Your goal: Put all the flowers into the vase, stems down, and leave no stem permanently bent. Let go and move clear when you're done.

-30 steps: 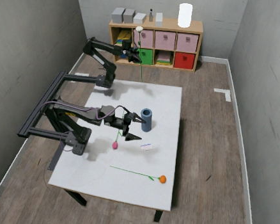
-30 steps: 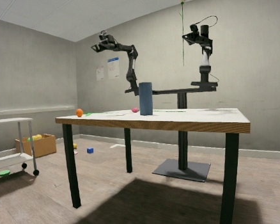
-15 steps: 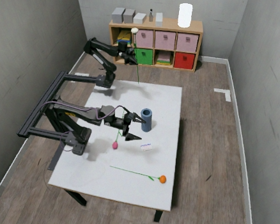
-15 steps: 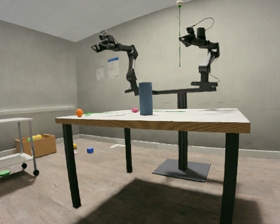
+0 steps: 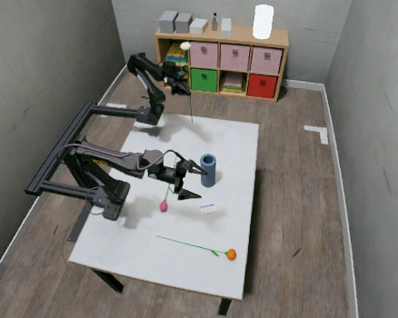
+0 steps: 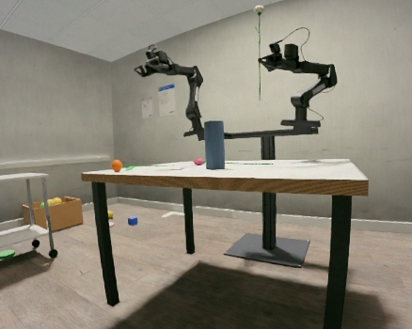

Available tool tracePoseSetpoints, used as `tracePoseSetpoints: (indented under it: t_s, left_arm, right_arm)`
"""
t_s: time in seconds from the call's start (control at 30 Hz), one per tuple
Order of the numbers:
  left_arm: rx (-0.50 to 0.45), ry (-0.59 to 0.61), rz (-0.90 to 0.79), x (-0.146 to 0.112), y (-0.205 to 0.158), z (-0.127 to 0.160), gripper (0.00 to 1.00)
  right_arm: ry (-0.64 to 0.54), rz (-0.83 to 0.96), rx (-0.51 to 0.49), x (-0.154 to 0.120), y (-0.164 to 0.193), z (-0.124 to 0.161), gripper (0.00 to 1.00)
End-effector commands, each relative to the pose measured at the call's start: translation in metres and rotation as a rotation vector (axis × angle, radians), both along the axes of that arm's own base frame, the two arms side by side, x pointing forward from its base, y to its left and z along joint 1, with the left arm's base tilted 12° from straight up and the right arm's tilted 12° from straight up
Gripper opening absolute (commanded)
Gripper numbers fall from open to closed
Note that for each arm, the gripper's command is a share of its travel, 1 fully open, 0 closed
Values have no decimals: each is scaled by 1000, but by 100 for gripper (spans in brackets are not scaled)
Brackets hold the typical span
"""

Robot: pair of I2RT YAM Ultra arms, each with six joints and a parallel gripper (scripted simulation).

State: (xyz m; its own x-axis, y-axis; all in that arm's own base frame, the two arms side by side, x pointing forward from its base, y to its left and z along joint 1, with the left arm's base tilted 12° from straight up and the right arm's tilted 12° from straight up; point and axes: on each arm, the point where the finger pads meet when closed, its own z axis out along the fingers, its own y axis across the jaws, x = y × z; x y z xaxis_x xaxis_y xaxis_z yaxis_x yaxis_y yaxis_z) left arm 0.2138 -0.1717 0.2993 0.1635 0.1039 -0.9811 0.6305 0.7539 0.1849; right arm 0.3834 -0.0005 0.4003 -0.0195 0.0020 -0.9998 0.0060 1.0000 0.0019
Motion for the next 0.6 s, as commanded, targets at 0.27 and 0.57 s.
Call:
tracePoseSetpoints:
  t_s: [0.27, 0.57]
  left_arm:
    - [10, -10, 111, -1, -7, -5, 0]
    - [3, -18, 125, -8, -14, -3, 0]
  right_arm:
    - [-23, 16, -6, -2, 3, 6, 100]
    - [-23, 16, -6, -2, 3, 6, 100]
